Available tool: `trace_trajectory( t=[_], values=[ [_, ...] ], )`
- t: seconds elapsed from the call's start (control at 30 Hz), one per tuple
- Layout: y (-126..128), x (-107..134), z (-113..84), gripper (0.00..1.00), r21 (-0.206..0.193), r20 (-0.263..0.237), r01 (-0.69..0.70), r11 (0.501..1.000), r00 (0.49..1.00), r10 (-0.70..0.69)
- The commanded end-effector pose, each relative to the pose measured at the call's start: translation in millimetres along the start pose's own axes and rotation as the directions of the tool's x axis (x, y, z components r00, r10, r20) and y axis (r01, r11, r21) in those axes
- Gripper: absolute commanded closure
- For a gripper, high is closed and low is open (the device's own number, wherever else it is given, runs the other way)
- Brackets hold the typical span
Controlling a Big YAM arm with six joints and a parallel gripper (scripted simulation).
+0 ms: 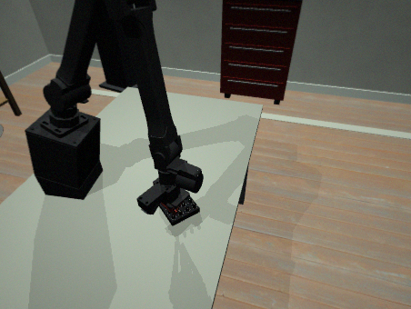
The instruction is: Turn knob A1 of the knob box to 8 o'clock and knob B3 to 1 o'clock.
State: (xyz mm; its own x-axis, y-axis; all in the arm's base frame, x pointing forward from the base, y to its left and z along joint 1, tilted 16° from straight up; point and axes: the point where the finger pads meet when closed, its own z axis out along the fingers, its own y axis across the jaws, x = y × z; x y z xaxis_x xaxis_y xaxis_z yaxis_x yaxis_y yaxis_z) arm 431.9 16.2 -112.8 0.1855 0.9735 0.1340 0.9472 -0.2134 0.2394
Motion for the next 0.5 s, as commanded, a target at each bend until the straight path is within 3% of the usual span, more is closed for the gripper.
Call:
trace_trajectory(
  t=[0.0,0.47],
  values=[
    [4.3,-3.9,-1.7,0.81,-0.014,0.002,-0.003,1.0,1.0,0.003],
    [3.4,-3.9,4.1,0.81,-0.009,0.003,-0.003,1.0,1.0,0.003]
  ],
)
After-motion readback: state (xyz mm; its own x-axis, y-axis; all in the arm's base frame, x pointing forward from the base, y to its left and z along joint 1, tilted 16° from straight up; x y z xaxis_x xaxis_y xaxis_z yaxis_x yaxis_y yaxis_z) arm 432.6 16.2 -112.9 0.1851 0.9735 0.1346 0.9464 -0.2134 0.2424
